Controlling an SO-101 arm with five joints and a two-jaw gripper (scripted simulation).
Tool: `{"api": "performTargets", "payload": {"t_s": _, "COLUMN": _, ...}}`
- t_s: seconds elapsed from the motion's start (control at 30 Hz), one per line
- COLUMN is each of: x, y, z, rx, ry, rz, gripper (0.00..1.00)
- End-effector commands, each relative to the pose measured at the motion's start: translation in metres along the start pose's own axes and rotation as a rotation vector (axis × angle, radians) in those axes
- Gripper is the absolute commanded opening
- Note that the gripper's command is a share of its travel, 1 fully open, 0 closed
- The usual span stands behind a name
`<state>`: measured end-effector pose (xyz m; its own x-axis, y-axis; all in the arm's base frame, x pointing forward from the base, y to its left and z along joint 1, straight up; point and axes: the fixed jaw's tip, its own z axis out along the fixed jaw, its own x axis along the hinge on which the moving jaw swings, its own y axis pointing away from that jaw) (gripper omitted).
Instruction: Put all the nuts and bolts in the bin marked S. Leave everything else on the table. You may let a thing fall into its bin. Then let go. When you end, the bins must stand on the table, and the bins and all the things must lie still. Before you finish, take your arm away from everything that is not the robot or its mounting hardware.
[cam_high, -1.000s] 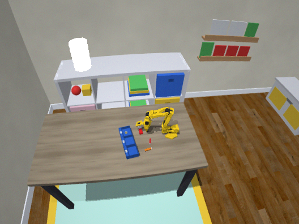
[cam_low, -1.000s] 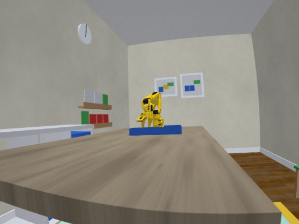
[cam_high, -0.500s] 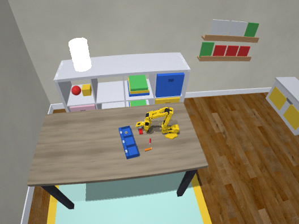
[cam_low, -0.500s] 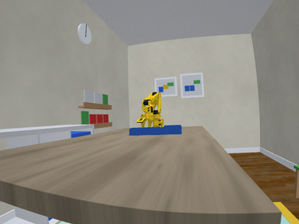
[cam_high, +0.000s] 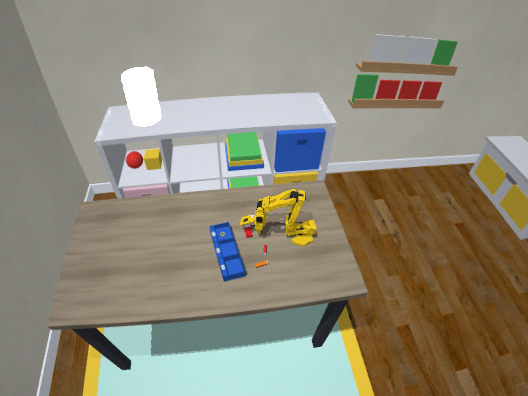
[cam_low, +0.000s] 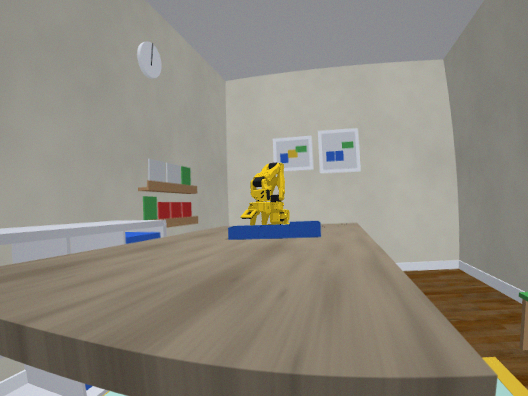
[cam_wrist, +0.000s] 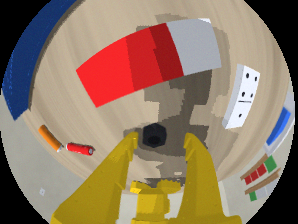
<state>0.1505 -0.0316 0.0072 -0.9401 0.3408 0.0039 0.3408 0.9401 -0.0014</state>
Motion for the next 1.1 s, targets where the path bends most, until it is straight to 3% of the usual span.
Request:
{"api": "performTargets", "payload": {"t_s": 0.0, "x": -0.003, "y": -0.0006, "z": -0.0012, "rx": -0.003, "ry": -0.019, "rz": 0.018, "gripper": 0.23}}
{"api": "performTargets", "payload": {"t_s": 0.6, "x": -0.003, "y": -0.0006, "z": -0.0012, "rx": -0.003, "ry": -0.019, "rz": 0.018, "gripper": 0.18}}
{"api": "performTargets", "payload": {"t_s": 1.07, "x": -0.003, "y": -0.0006, "z": -0.0012, "rx": -0.003, "ry": -0.019, "rz": 0.018, "gripper": 0.06}}
